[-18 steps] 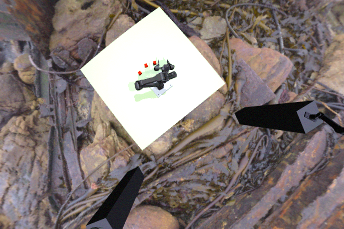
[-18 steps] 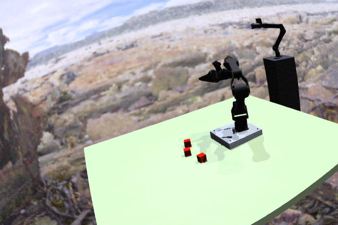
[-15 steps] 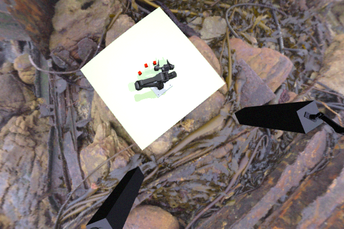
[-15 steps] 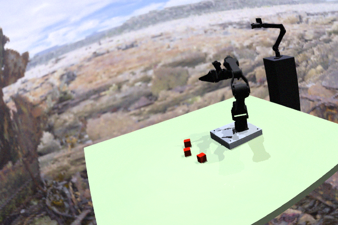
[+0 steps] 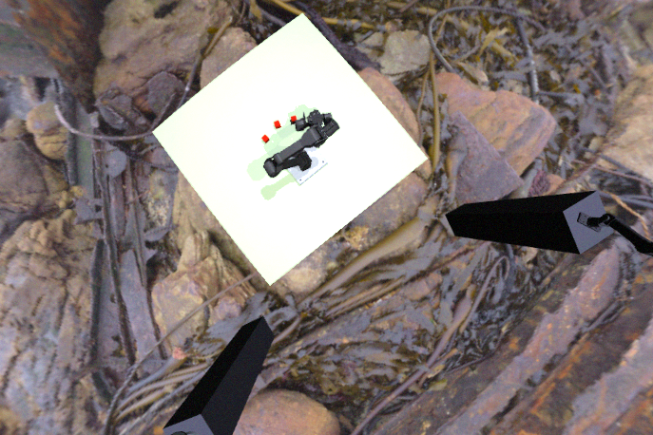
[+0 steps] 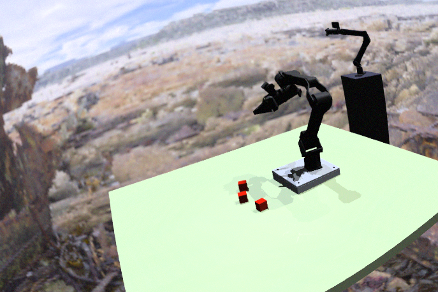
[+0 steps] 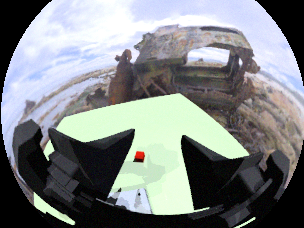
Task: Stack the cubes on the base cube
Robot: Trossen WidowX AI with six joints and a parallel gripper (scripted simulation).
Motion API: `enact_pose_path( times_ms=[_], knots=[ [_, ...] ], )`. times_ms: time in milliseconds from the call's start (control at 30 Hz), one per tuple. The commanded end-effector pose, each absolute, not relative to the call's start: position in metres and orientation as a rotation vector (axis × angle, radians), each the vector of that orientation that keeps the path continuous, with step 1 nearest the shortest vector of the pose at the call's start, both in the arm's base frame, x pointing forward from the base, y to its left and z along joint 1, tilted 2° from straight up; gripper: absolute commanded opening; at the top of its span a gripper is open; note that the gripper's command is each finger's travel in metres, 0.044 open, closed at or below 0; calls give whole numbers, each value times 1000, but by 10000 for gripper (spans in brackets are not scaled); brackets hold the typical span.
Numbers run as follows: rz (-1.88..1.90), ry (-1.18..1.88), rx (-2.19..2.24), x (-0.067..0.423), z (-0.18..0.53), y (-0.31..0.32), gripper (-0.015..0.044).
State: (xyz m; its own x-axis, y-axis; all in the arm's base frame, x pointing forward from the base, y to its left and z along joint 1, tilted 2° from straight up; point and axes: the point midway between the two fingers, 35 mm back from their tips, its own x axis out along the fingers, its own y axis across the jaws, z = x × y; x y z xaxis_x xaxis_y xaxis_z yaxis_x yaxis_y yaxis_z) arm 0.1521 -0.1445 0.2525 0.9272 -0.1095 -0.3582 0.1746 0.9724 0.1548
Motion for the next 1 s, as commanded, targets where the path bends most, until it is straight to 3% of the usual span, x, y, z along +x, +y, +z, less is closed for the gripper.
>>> enact_pose_path(
  times_ms=[0, 967],
  knots=[
    [-75, 463, 140, 163, 241, -148, 265],
    [709, 1133, -614, 262, 154, -113, 265]
  ],
)
